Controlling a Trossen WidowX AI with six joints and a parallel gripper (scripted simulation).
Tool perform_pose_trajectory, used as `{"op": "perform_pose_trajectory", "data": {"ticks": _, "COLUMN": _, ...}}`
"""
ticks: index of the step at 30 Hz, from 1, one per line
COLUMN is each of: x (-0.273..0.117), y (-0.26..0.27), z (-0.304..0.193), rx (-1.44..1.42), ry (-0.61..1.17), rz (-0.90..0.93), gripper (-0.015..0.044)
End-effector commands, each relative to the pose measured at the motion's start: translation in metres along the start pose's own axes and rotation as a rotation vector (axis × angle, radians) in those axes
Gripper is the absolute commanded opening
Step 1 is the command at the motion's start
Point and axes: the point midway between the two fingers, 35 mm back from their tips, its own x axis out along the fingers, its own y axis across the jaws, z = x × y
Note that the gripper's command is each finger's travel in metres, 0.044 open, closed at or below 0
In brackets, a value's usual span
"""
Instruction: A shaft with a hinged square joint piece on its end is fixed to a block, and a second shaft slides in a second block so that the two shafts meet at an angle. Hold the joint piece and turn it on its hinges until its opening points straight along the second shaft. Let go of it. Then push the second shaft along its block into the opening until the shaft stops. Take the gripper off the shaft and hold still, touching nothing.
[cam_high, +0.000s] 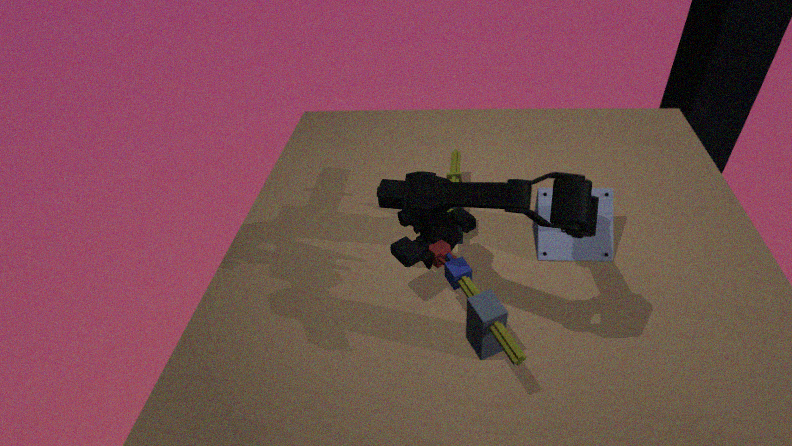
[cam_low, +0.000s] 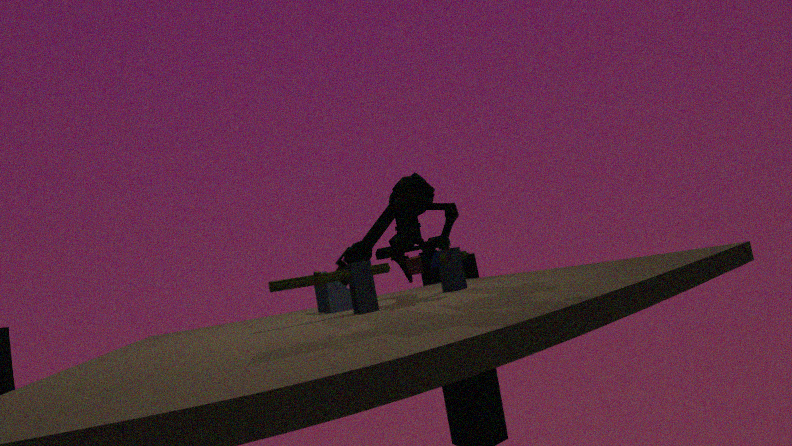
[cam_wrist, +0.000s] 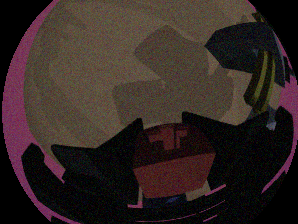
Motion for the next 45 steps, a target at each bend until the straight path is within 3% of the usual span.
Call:
{"op": "perform_pose_trajectory", "data": {"ticks": 1, "x": -0.001, "y": -0.003, "z": 0.0, "rx": 0.071, "ry": -0.017, "rz": 0.001, "gripper": 0.0}}
{"op": "perform_pose_trajectory", "data": {"ticks": 45, "x": -0.008, "y": -0.033, "z": -0.011, "rx": 0.737, "ry": -0.165, "rz": -0.056, "gripper": 0.0}}
